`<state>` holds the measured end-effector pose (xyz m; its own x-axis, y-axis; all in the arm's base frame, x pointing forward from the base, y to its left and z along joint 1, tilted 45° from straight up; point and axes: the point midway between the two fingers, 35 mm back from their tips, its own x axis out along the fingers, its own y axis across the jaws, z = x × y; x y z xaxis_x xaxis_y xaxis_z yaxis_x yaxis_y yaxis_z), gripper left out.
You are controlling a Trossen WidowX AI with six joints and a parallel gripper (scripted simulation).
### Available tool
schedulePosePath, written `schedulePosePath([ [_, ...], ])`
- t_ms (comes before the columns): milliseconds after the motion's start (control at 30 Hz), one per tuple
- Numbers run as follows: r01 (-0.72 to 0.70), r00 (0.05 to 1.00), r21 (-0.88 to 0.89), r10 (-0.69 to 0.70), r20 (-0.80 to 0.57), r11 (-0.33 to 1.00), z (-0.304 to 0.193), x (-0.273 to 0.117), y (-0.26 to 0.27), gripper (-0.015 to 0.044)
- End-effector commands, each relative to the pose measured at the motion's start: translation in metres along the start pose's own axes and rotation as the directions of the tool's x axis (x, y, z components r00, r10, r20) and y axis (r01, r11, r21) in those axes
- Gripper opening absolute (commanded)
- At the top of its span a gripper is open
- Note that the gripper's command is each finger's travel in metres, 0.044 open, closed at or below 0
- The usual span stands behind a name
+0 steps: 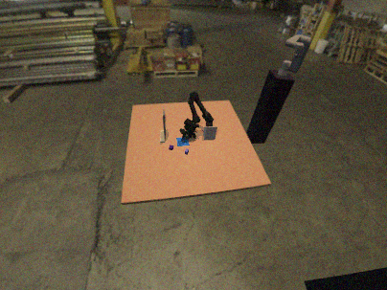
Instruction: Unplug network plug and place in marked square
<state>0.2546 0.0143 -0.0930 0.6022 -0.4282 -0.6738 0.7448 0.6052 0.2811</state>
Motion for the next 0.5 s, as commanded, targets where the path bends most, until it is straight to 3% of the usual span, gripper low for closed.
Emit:
schedulePosePath([
  [0, 0.002, 1.0, 0.002, -0.002, 0.003, 1.0, 0.0003, -0.0023, -0.0001, 0.0156],
  [467, 0.004, 1.0, 0.003, -0.004, -0.003, 1.0, -0.0022, -0.0112, 0.0093, 0.0156],
])
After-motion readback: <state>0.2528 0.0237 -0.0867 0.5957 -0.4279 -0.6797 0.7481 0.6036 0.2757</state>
